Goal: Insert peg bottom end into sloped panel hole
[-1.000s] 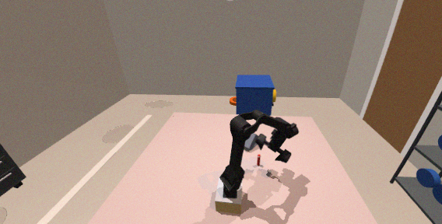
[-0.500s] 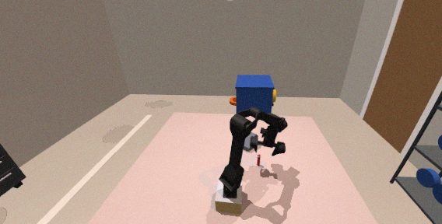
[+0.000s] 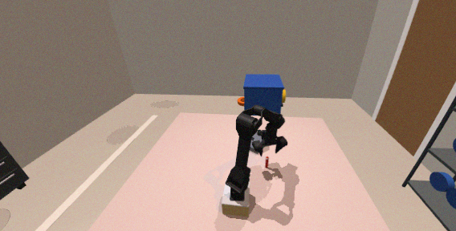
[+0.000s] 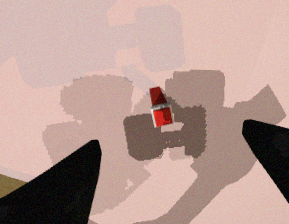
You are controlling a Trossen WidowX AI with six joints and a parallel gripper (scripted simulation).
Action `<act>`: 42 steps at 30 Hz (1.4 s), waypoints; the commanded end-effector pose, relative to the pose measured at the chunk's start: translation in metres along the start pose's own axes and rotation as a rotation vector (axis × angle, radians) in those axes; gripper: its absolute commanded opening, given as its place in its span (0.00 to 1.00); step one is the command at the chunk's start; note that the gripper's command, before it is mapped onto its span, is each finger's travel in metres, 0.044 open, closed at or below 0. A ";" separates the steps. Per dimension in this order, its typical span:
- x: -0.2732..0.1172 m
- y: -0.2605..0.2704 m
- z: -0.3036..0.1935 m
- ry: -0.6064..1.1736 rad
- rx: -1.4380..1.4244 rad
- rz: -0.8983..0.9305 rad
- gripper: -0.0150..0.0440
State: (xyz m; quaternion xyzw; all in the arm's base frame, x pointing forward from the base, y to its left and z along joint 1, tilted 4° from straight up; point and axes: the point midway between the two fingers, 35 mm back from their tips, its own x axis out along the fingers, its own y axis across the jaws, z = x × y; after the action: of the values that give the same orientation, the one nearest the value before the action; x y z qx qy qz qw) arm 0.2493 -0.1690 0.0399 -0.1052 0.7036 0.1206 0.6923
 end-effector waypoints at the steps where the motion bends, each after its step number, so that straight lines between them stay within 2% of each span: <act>1: 0.003 0.004 0.005 0.037 -0.096 -0.012 1.00; 11: 0.005 0.003 0.005 0.037 -0.096 -0.012 1.00; 42: 0.056 0.002 0.003 0.038 -0.096 -0.012 1.00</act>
State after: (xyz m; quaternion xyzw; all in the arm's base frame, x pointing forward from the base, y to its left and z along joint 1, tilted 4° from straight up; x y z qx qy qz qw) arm 0.2536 -0.1655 -0.0071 -0.1447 0.7057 0.1450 0.6783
